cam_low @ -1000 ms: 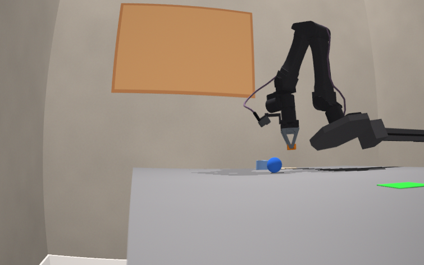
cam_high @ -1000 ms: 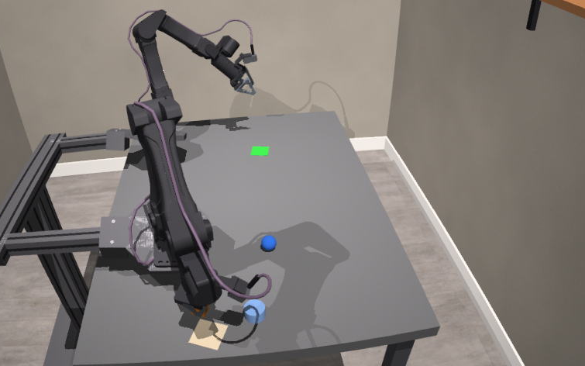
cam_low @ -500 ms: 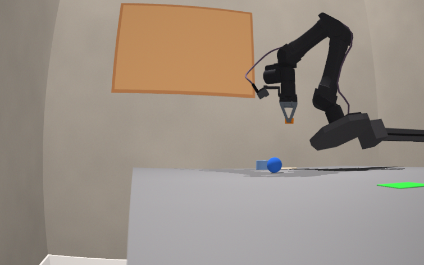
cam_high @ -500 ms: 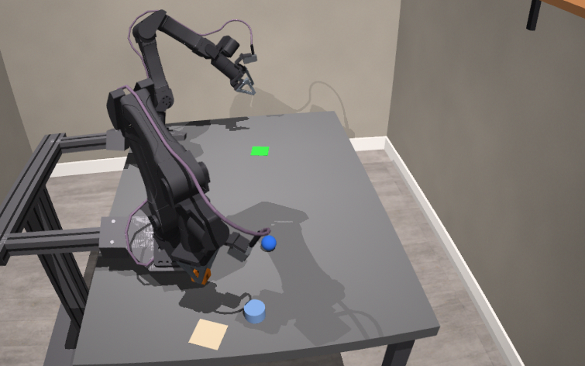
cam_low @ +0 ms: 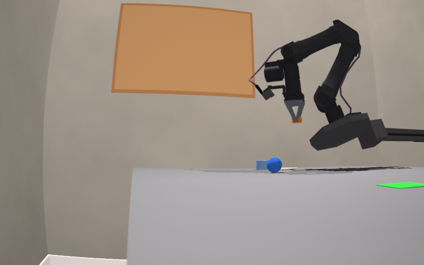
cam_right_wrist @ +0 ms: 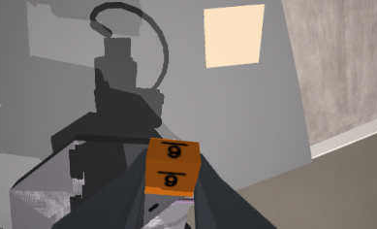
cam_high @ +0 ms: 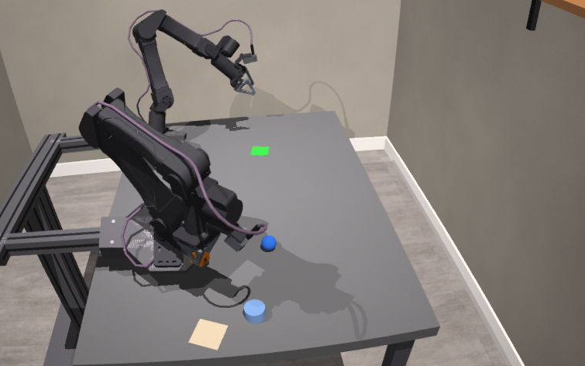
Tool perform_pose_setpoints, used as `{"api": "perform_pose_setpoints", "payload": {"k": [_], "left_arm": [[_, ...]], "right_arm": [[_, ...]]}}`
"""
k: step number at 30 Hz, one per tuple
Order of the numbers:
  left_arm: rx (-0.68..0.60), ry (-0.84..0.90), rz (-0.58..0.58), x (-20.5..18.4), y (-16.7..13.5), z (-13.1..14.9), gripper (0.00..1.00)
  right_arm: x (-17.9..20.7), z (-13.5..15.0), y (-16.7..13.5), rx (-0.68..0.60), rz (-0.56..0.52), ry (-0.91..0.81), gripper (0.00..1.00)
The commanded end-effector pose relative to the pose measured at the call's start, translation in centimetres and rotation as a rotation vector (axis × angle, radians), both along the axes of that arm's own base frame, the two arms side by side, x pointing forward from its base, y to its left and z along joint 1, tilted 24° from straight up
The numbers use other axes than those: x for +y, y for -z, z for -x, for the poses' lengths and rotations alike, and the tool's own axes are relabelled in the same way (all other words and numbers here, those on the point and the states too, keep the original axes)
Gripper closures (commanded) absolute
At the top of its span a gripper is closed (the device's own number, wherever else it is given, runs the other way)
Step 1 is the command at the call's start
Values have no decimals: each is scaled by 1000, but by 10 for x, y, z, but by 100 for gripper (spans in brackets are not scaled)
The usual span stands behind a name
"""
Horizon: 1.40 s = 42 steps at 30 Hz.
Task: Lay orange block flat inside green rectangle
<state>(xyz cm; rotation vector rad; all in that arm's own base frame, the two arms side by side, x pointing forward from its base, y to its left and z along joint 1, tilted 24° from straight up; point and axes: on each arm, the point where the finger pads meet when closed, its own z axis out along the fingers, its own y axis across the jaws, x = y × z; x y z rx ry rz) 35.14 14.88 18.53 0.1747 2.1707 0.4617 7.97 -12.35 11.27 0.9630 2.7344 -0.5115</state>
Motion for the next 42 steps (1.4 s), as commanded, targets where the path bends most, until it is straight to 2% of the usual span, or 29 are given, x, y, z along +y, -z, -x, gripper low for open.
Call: {"api": "perform_pose_setpoints", "payload": {"k": [1, 8, 15, 17, 21, 27, 32, 34, 42], "left_arm": [[-13, 15, -1, -4, -6, 1, 0], [-13, 15, -1, -4, -6, 1, 0], [-13, 15, -1, -4, -6, 1, 0], [-13, 15, -1, -4, -6, 1, 0], [-13, 15, -1, -4, -6, 1, 0], [-13, 15, -1, -4, -6, 1, 0], [-13, 15, -1, -4, -6, 1, 0], [-13, 15, -1, -4, -6, 1, 0], [-13, 15, -1, -4, -6, 1, 0]], "right_arm": [[8, 5, 6, 32, 17, 101, 73], [23, -7, 15, 13, 14, 168, 73], [44, -42, 23, -48, 1, 198, 73], [44, -42, 23, -48, 1, 198, 73], [73, -70, 29, -62, -25, 150, 73], [133, -111, 42, -48, -39, 69, 73], [210, -141, 47, -72, -66, -38, 73], [210, -141, 47, -72, -66, -38, 73], [330, -151, 77, -23, -32, -179, 73]]}}
